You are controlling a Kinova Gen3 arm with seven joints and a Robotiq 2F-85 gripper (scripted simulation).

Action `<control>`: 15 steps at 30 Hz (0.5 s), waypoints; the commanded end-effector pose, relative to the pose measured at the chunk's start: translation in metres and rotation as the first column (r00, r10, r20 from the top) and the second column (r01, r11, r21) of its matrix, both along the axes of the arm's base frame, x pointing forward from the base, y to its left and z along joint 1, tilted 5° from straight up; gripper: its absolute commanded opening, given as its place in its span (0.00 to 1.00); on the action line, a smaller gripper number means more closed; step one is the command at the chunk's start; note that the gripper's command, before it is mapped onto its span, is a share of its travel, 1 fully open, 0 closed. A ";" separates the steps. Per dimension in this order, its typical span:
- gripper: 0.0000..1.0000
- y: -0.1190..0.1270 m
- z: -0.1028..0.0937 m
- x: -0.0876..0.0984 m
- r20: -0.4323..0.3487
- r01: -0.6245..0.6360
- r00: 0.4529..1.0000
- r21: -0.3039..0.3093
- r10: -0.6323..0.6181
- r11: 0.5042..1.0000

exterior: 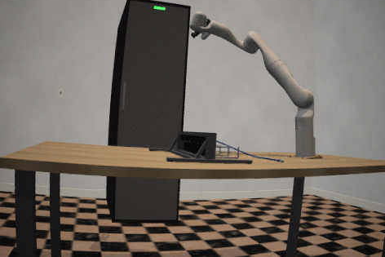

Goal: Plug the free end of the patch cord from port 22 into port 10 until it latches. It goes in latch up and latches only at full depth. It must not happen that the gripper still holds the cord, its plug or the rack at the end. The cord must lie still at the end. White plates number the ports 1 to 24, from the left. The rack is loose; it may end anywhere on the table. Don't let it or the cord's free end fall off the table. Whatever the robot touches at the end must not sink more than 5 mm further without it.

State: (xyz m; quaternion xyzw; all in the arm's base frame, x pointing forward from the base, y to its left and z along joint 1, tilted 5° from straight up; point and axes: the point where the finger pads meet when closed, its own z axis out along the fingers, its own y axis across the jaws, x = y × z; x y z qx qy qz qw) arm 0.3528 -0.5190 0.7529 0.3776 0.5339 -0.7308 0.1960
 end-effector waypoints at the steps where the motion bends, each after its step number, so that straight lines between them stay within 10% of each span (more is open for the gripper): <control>1: 1.00 0.003 -0.004 0.011 0.006 -0.027 1.000 0.004 0.027 1.000; 15: 1.00 0.013 -0.019 0.039 0.011 -0.093 0.996 0.027 0.093 0.995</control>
